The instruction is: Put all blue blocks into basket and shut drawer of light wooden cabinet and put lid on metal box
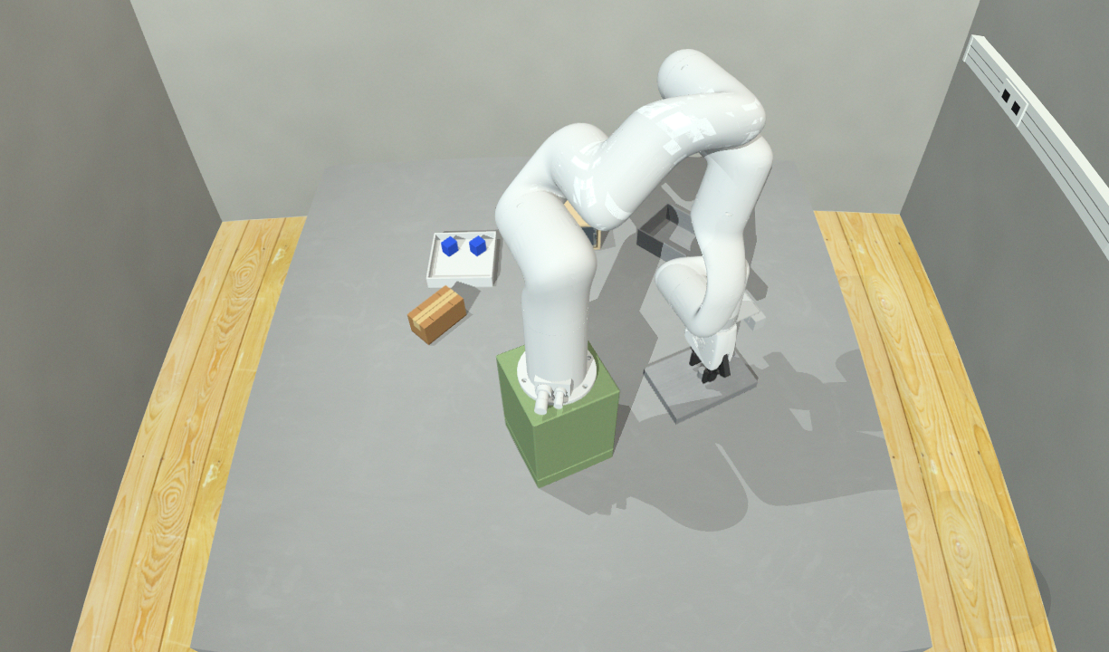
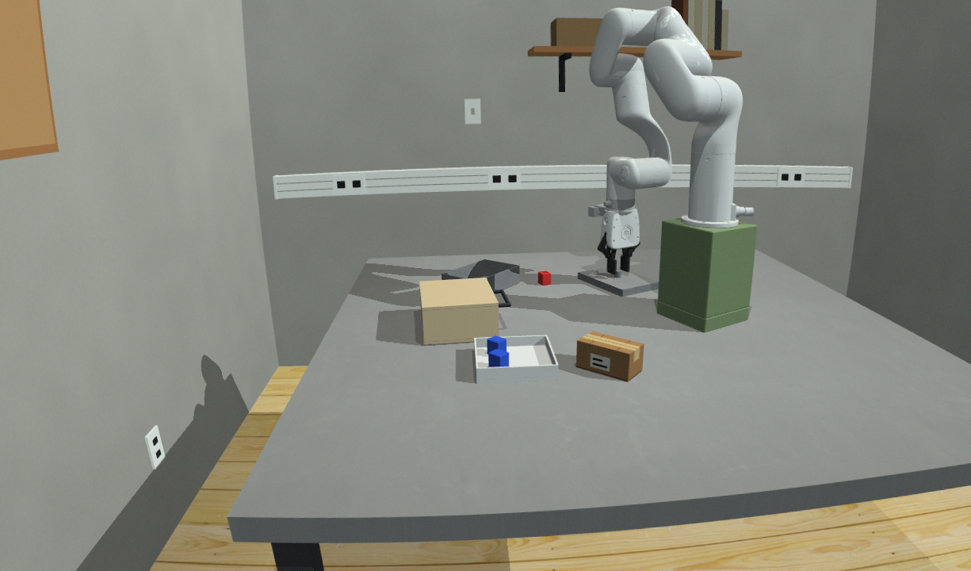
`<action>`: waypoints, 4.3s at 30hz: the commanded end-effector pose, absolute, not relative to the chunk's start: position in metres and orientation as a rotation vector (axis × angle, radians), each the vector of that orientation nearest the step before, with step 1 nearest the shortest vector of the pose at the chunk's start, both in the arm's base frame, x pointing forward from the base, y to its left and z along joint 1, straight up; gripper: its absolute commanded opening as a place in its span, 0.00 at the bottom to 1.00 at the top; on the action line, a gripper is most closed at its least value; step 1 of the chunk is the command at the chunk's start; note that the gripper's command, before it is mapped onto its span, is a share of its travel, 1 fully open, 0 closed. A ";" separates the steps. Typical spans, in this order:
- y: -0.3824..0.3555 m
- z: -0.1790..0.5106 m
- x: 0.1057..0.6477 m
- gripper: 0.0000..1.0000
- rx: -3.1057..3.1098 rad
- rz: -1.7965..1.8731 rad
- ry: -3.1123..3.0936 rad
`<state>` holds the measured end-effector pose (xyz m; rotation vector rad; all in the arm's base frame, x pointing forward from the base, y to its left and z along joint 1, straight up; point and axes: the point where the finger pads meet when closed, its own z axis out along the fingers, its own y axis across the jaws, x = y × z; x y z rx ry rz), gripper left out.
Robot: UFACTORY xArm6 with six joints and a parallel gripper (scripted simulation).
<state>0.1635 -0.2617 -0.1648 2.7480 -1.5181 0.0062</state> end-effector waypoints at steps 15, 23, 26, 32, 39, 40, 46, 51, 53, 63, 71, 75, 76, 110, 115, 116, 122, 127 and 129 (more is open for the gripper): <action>-0.263 -0.175 0.164 0.44 2.747 0.010 -1.518; -0.263 -0.176 0.164 0.44 2.747 0.010 -1.518; -0.263 -0.177 0.164 0.44 2.747 0.010 -1.518; -0.263 -0.177 0.164 0.44 2.747 0.010 -1.518; -0.263 -0.177 0.164 0.44 2.747 0.010 -1.518; -0.263 -0.177 0.164 0.44 2.747 0.010 -1.518; -0.263 -0.177 0.164 0.00 2.747 0.010 -1.518; -0.263 -0.177 0.164 0.00 2.747 0.010 -1.518; -0.263 -0.177 0.164 0.00 2.747 0.010 -1.518; -0.263 -0.177 0.164 0.00 2.747 0.010 -1.518; -0.263 -0.177 0.164 0.00 2.747 0.010 -1.518; -0.263 -0.177 0.164 0.00 2.747 0.010 -1.518; -0.263 -0.177 0.164 0.00 2.747 0.010 -1.518; -0.262 -0.091 0.164 0.00 2.747 0.010 -1.518; -0.262 -0.070 0.164 0.00 2.747 0.010 -1.518; -0.262 -0.066 0.164 0.00 2.747 0.010 -1.518; -0.262 -0.046 0.164 0.00 2.747 0.010 -1.518; -0.262 -0.039 0.164 0.00 2.747 0.010 -1.518; -0.262 -0.035 0.164 0.00 2.747 0.010 -1.518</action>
